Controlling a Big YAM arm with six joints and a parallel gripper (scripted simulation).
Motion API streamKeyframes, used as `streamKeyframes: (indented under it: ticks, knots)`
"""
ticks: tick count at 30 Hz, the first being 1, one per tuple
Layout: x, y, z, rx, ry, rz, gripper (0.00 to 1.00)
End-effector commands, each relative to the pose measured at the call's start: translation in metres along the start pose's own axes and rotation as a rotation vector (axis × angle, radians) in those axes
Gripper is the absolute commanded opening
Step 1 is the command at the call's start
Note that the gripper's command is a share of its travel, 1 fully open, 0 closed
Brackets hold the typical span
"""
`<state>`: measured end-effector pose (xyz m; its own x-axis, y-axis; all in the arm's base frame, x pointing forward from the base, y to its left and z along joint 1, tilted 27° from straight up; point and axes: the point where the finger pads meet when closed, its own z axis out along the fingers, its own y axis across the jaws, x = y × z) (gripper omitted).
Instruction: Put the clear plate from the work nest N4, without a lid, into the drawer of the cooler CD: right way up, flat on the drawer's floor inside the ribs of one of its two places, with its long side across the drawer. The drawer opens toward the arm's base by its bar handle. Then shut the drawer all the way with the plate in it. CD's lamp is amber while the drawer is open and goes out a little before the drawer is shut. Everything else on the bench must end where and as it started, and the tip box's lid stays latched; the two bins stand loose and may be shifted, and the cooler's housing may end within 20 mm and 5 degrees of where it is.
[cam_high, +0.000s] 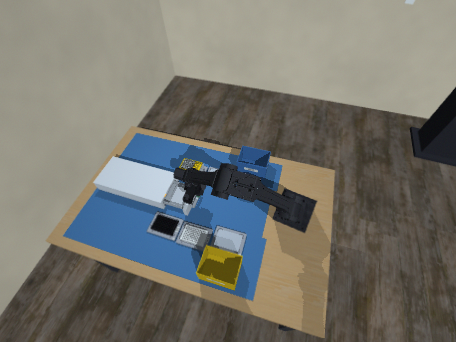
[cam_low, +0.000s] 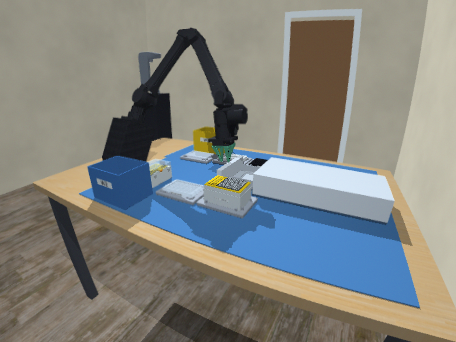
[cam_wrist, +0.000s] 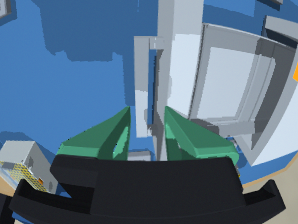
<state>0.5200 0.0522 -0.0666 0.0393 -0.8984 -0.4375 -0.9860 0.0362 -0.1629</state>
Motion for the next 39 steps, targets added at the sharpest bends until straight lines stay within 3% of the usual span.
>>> streamKeyframes:
  ticks: [1, 30, 32, 39]
  knots:
    - [-0.0062, 0.0466, 0.0381, -0.122, -0.006, 0.026, 0.3]
    - [-0.0062, 0.0466, 0.0381, -0.122, -0.006, 0.026, 0.3]
    - [-0.0061, 0.045, 0.0383, -0.105, -0.006, 0.018, 0.3]
    - [-0.0063, 0.0524, 0.0375, -0.119, -0.006, 0.024, 0.3]
